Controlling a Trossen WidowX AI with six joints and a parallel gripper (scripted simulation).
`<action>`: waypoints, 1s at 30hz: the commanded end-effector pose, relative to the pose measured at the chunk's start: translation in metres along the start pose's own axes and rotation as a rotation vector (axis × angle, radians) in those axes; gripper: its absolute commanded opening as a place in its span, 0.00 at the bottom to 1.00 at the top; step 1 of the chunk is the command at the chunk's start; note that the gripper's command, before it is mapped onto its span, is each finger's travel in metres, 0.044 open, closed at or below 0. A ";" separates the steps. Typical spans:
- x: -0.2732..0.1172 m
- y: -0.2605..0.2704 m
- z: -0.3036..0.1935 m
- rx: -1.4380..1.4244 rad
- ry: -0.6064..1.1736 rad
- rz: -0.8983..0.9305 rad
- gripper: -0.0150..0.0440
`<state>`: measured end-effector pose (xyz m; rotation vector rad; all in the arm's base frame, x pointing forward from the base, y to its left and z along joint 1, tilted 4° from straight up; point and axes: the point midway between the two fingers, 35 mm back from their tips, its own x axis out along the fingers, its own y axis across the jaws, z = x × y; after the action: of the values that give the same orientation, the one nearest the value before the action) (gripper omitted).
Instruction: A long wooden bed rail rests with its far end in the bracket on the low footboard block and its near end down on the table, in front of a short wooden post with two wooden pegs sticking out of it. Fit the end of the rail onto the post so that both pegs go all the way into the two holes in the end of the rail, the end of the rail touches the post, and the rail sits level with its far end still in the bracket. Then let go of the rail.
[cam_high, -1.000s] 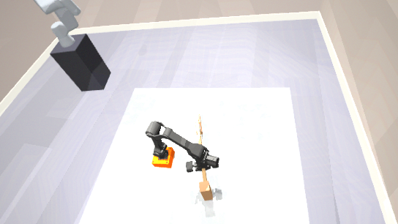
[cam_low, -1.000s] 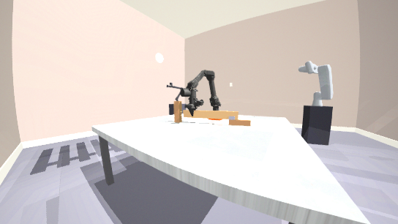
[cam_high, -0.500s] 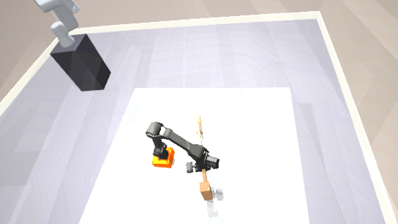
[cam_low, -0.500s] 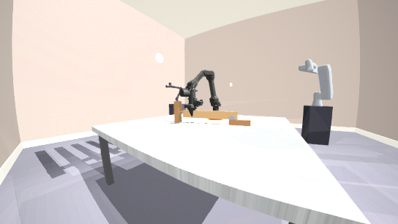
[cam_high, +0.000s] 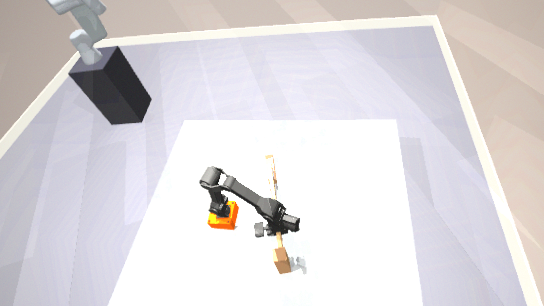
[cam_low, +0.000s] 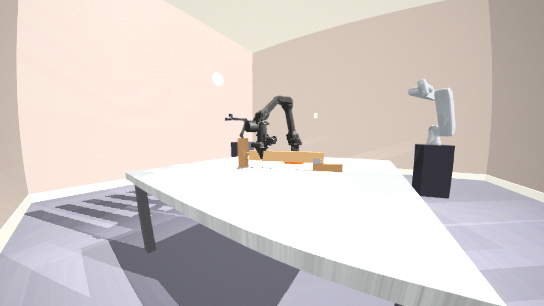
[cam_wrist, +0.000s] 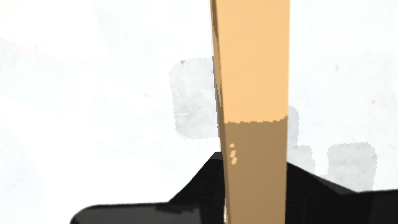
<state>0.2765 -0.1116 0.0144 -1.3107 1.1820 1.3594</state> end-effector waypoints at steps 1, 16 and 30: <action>-0.002 -0.002 -0.003 -0.004 0.004 -0.007 0.25; -0.002 -0.002 -0.007 -0.004 0.005 -0.007 0.25; -0.002 -0.002 -0.012 -0.004 0.005 -0.007 0.25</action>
<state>0.2779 -0.1206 0.0145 -1.3112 1.1825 1.3593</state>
